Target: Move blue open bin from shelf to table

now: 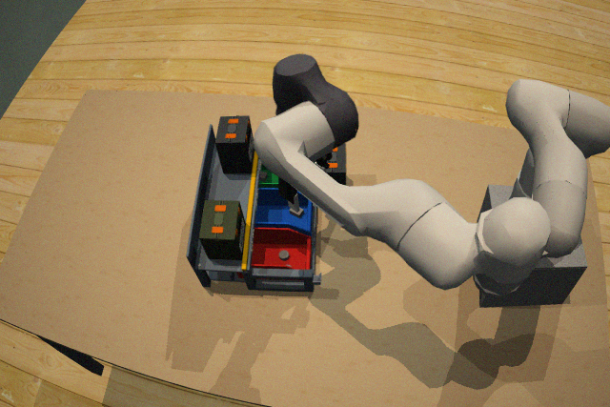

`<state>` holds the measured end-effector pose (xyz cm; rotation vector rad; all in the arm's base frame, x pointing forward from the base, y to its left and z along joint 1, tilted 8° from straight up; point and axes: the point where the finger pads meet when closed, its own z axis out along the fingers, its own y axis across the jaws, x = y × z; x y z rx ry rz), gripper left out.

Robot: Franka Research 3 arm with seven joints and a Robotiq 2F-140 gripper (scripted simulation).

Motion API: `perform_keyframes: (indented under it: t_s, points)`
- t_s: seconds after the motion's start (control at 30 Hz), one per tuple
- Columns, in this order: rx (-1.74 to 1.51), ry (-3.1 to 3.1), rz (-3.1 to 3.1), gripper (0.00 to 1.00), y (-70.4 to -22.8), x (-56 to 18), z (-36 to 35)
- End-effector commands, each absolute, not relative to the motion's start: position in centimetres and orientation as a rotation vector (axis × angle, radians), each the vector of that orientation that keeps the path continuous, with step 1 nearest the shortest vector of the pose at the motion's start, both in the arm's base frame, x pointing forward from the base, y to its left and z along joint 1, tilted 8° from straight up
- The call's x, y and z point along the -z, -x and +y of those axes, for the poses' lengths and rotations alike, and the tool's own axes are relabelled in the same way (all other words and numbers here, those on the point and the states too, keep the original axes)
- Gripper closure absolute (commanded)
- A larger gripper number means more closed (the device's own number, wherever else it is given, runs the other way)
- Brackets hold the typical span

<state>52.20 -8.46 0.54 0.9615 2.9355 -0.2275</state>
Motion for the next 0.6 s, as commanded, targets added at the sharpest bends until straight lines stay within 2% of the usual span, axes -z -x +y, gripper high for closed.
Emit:
perform_keyframes:
  t_s: [0.0,0.1,0.57]
  points:
    - [0.227,-0.816,2.986,0.43,-52.20,-0.58,-8.40]
    - [0.227,-0.583,3.052,0.43,-52.20,-0.63,-8.30]
    - [0.233,-0.519,3.067,0.43,-52.20,-0.59,-8.38]
